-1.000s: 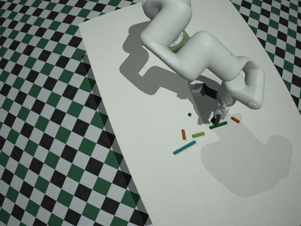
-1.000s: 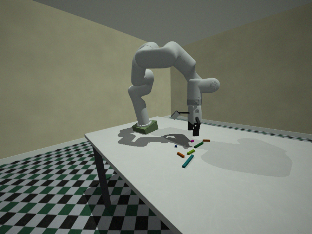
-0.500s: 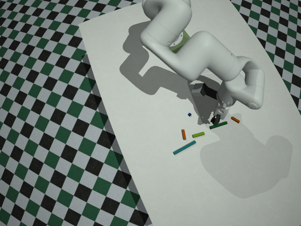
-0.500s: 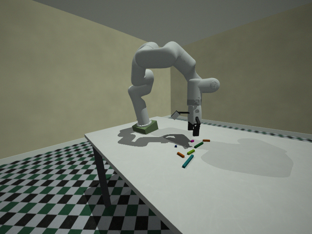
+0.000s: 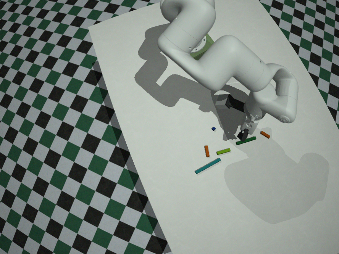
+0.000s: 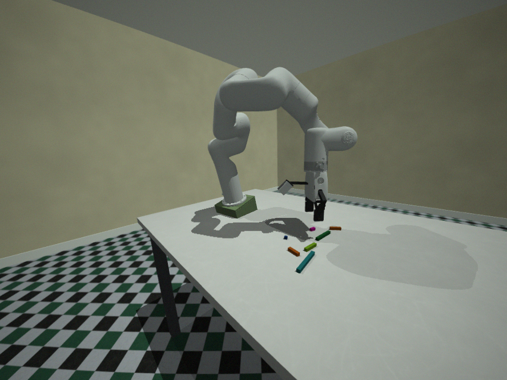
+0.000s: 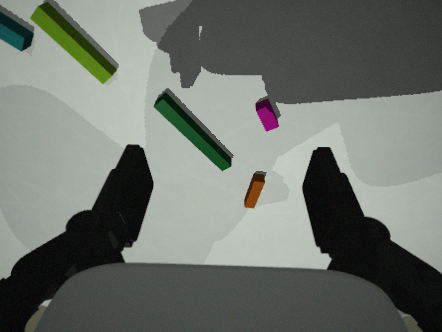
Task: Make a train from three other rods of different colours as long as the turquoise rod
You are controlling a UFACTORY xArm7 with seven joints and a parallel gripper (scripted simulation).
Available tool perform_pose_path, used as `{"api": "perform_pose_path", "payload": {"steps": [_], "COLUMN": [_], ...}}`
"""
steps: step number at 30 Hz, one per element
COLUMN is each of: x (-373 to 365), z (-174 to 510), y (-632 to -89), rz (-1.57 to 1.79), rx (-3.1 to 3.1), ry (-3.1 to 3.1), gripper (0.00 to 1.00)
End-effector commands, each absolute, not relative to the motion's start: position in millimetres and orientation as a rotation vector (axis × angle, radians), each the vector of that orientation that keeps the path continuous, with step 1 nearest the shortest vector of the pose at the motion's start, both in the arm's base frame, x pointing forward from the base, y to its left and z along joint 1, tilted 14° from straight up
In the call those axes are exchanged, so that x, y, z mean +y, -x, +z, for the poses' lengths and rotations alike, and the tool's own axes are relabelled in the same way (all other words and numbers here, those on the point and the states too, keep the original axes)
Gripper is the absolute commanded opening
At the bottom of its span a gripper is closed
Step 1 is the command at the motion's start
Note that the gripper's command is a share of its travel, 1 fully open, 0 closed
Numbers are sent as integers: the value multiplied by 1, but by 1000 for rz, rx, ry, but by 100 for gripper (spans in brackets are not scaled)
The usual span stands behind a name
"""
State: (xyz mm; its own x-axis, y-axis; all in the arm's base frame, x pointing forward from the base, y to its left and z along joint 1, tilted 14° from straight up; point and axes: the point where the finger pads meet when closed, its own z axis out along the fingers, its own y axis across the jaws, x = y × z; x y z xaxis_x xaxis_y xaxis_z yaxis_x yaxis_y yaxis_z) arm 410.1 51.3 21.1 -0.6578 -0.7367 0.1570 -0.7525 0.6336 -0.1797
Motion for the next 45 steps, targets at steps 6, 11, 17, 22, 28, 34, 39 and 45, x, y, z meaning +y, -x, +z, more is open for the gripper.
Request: {"api": "perform_pose_path", "payload": {"steps": [6, 11, 17, 22, 28, 34, 39, 45], "x": [47, 39, 31, 25, 16, 6, -1, -11], "z": [23, 25, 26, 28, 30, 32, 34, 37], "y": [-414, -418, -422, -425, -429, -434, -437, -441], "rz": [345, 327, 304, 287, 259, 230, 208, 177], "rx": [-2668, -2490, -2278, -2126, -1878, -1617, -1427, -1148], "ry": [-1453, -1701, -1943, -2089, -2292, -2465, -2570, -2694], "gripper": [100, 100, 100, 100, 100, 100, 100, 100]}}
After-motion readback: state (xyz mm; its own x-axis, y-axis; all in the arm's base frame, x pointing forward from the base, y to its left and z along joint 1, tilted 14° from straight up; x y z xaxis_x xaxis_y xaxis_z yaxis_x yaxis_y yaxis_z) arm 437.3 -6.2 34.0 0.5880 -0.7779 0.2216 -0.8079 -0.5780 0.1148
